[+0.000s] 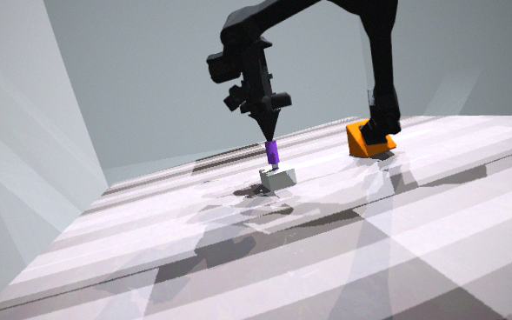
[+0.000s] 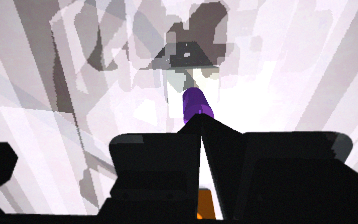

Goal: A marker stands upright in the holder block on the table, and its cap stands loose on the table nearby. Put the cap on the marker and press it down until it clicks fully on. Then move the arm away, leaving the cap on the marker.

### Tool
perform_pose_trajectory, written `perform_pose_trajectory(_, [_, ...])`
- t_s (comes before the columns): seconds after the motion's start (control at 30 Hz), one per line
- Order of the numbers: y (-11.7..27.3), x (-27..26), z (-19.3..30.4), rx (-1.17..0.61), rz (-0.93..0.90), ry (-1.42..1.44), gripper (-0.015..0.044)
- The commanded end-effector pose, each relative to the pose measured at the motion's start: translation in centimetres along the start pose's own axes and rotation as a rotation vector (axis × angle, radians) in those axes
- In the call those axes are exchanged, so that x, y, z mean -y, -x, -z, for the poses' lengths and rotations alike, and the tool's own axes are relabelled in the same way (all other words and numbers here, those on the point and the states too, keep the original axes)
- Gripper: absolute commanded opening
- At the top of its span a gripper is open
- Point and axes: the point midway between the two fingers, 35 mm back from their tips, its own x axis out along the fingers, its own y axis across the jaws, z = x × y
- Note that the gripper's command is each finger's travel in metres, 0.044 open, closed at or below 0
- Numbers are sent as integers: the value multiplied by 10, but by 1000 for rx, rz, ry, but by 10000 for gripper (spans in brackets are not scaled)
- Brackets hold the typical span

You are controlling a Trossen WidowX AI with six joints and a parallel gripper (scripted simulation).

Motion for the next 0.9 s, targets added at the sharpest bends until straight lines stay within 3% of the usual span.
perform_pose_trajectory(0.0, [1,0,0,0,0,1,0])
perform_pose_trajectory(0.07, [15,0,-1,27,17,-13,0])
perform_pose_trajectory(0.2, [85,-2,5,155,98,-88,0])
perform_pose_trajectory(0.33, [89,-2,5,162,102,-93,0])
perform_pose_trajectory(0.87, [89,-2,5,162,102,-93,420])
